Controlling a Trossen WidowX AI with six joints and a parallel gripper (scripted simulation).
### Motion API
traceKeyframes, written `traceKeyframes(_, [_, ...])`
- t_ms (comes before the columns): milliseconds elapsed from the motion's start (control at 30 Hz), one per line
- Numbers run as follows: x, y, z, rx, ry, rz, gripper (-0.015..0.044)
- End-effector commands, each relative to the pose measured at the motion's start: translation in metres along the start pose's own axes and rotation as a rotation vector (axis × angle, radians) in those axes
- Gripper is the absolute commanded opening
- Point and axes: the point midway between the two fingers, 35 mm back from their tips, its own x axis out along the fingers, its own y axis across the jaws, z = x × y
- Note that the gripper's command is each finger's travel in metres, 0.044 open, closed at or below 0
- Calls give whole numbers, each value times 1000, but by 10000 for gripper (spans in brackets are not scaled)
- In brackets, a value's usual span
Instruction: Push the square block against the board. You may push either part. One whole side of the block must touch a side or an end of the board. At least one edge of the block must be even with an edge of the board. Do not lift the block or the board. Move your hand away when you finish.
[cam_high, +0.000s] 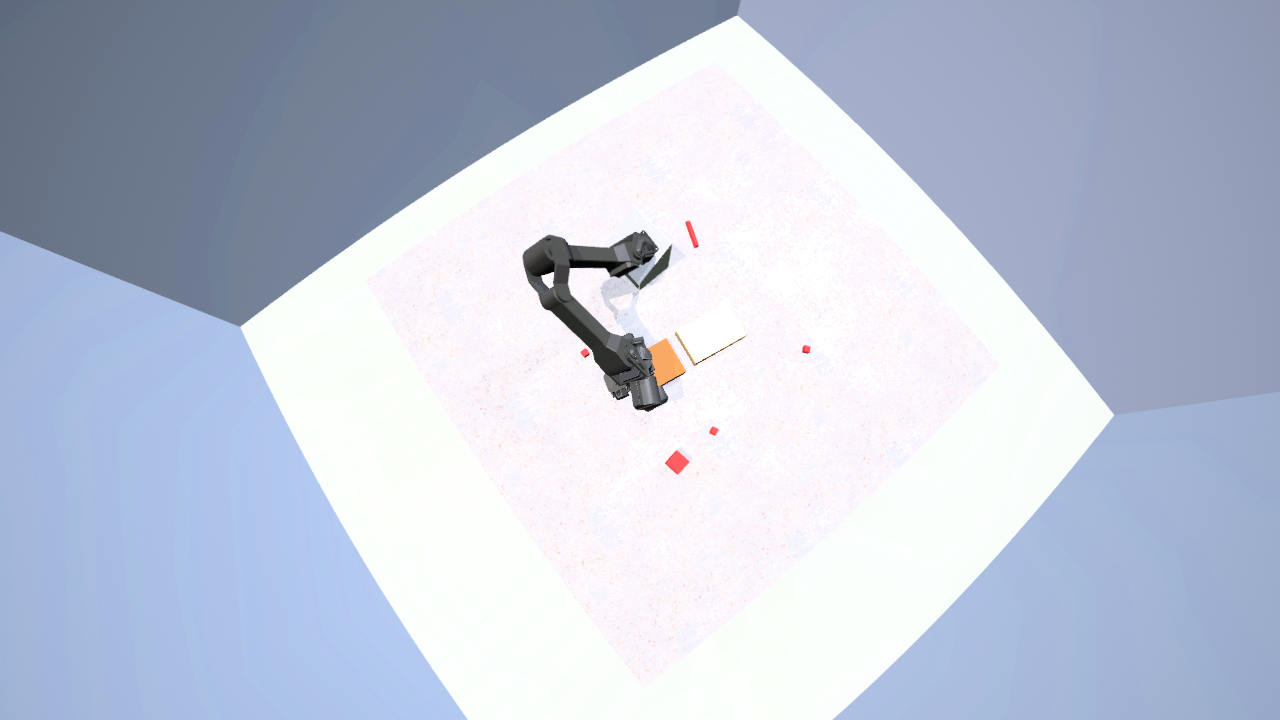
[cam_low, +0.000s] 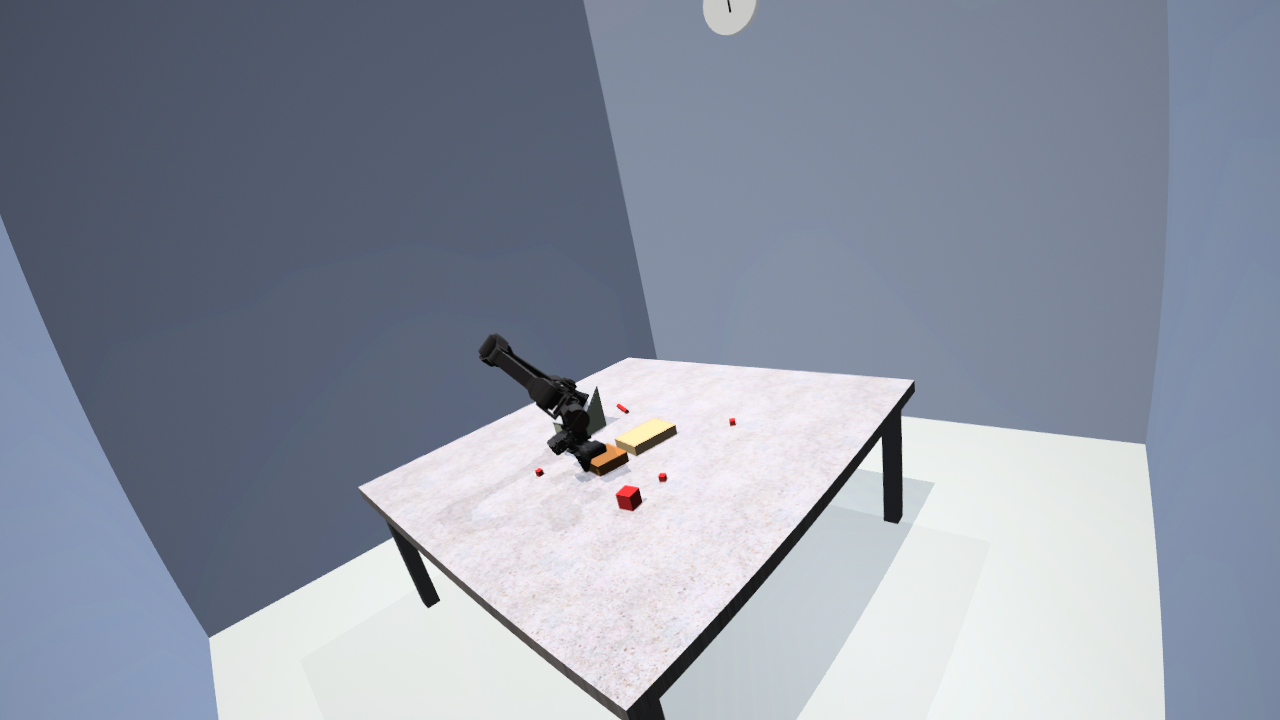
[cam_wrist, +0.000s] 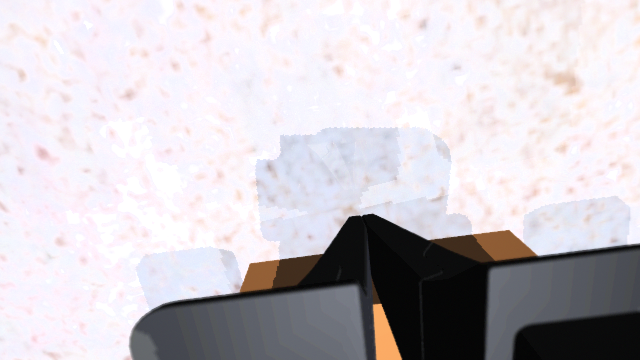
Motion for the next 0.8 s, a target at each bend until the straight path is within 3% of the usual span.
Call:
traceKeyframes(0, [4, -6, -11, -11, 10, -18, 0])
traceKeyframes(767, [4, -3, -9, -11, 10, -18, 0])
